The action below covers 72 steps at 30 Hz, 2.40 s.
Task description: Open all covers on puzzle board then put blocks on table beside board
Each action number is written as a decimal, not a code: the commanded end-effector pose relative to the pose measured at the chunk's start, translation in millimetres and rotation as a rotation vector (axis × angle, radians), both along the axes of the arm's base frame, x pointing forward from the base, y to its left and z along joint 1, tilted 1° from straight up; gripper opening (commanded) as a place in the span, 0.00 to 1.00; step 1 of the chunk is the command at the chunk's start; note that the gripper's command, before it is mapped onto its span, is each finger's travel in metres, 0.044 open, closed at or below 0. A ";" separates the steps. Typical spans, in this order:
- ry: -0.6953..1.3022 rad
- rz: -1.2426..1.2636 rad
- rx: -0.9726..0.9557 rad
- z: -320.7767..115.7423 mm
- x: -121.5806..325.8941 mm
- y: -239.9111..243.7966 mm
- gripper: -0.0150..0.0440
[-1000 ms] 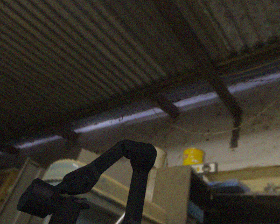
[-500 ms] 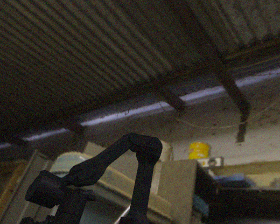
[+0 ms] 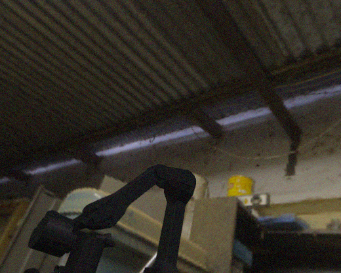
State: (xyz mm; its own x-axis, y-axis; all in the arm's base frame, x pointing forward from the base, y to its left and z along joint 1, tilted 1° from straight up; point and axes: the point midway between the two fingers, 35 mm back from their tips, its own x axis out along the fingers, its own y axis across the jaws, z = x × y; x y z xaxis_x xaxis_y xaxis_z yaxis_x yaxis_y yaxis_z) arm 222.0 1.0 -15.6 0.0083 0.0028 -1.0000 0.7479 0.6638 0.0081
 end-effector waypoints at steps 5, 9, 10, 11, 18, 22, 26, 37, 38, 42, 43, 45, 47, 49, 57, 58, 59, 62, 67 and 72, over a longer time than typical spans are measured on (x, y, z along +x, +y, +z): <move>-0.008 0.413 -0.002 4.9 0.7 -1.1 0.25; -0.010 0.810 -0.005 7.1 -0.1 -1.8 0.25; -0.010 0.909 -0.006 7.7 -0.3 -1.9 0.25; -0.011 1.008 -0.007 8.2 -0.5 -2.1 0.25; -0.013 1.542 -0.013 11.2 -1.6 -3.0 0.25; -0.013 1.553 -0.013 11.2 -1.6 -3.0 0.25; -0.013 1.553 -0.013 11.2 -1.6 -3.0 0.25; -0.010 1.547 -0.014 9.5 -2.2 -3.3 0.25; -0.010 1.547 -0.014 8.9 -2.2 -3.3 0.25; -0.011 1.549 -0.013 5.4 -1.8 -3.1 0.25; -0.011 1.550 -0.013 4.4 -1.7 -3.0 0.25; -0.012 1.551 -0.013 2.4 -1.5 -2.9 0.25; -0.013 1.552 -0.013 0.6 -1.4 -2.8 0.25; -0.013 1.553 -0.013 0.0 -1.4 -2.8 0.25; -0.013 1.553 -0.013 -0.2 -1.2 -2.7 0.25; -0.013 1.553 -0.013 -0.5 -0.9 -2.6 0.25; -0.013 1.553 -0.013 -0.9 -0.6 -2.4 0.25; -0.013 1.553 -0.013 -2.7 1.2 -1.4 0.25; -0.013 1.553 -0.013 -3.8 2.7 -0.4 0.25; -0.013 1.553 -0.013 -3.8 2.4 -0.4 0.25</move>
